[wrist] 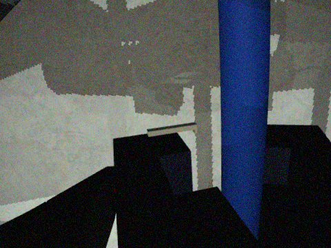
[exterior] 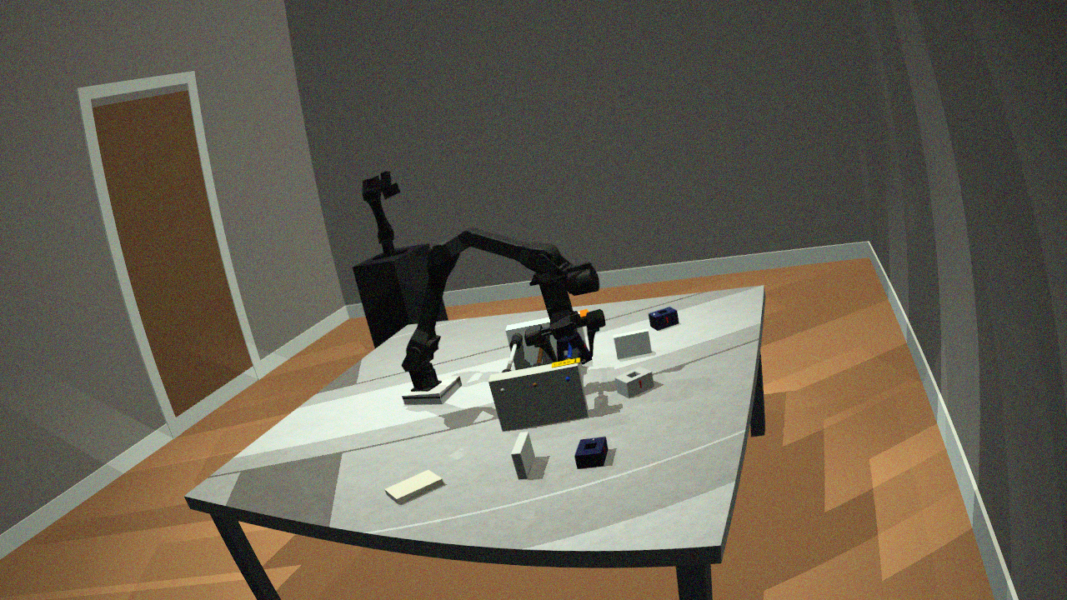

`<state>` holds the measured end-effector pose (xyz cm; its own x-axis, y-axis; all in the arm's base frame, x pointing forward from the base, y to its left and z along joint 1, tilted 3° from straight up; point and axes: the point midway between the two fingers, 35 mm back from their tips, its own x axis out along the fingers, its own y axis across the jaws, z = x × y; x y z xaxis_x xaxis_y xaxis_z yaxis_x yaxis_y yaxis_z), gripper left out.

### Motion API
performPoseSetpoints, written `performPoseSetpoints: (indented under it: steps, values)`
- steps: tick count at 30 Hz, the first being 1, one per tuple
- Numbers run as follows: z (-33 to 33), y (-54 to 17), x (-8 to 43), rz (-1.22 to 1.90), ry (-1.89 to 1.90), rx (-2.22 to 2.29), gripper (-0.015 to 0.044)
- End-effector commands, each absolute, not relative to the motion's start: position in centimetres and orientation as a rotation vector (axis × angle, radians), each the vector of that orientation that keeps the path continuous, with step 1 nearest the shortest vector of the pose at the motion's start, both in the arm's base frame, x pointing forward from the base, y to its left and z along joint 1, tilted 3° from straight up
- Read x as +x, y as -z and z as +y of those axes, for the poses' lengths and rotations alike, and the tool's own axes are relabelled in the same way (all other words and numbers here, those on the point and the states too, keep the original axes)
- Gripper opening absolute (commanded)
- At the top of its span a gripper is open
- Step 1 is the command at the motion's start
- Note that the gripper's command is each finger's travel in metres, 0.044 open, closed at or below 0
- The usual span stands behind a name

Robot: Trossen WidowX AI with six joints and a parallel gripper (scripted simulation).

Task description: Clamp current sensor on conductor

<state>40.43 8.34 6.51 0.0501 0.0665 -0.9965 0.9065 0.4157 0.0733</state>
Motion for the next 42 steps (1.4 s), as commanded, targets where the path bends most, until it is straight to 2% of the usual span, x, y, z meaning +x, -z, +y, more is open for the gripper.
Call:
performPoseSetpoints:
  steps: [1,42]
  values:
    - [8.3,-6.6,40.5,1.374,0.814,0.954,0.0000]
    - [8.3,-8.3,40.5,1.258,0.676,1.071,0.0000]
